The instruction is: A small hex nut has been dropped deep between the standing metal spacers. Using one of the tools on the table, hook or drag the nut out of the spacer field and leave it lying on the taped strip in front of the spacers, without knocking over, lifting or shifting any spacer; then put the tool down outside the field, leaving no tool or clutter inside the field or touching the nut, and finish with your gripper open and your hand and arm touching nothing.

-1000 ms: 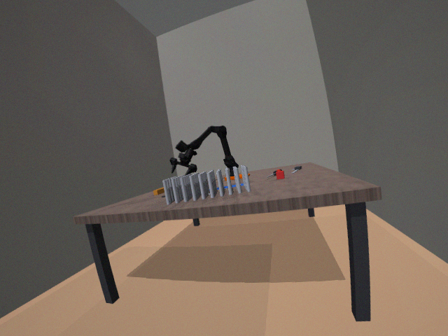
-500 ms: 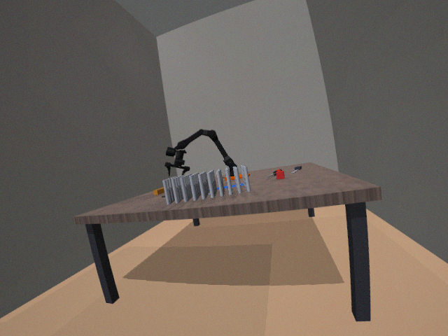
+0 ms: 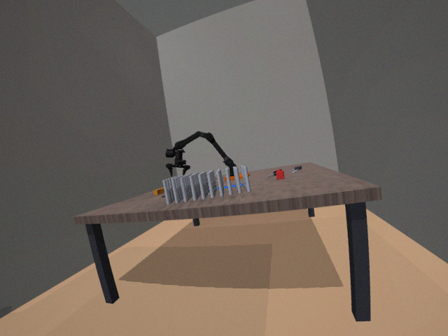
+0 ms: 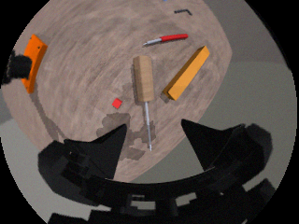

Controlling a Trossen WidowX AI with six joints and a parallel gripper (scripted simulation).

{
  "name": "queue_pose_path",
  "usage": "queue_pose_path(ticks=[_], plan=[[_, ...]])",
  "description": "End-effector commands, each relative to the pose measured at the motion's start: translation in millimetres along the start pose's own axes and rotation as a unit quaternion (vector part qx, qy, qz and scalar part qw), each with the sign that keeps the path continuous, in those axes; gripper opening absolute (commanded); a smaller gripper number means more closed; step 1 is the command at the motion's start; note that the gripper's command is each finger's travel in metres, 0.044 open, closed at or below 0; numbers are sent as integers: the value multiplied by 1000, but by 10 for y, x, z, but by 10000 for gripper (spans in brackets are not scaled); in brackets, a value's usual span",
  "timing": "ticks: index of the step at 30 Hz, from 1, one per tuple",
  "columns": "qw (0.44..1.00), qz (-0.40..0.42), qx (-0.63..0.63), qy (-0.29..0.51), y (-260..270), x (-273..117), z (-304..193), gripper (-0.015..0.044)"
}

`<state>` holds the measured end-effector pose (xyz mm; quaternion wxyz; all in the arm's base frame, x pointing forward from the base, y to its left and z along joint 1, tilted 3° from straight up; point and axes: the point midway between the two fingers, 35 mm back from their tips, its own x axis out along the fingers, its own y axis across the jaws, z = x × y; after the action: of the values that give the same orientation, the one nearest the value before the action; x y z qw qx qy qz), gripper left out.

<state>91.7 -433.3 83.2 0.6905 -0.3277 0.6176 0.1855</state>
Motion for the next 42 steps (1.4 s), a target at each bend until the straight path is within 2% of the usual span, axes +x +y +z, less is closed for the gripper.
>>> queue_pose_path(ticks=[1, 9, 14, 19, 26, 32, 42], plan=[[1000, -1, -1, 4, -50, -8, -14, 440], [1000, 8, -3, 17, -33, 34, 64, 440], [987, 23, -4, 160, -72, 93, 518, 440], [959, -15, 6, 284, -45, 25, 916, 440], [957, -18, 6, 288, -42, 20, 930, 440], [957, -18, 6, 288, -42, 20, 930, 282], [957, -18, 6, 288, -41, 31, 930, 280]])
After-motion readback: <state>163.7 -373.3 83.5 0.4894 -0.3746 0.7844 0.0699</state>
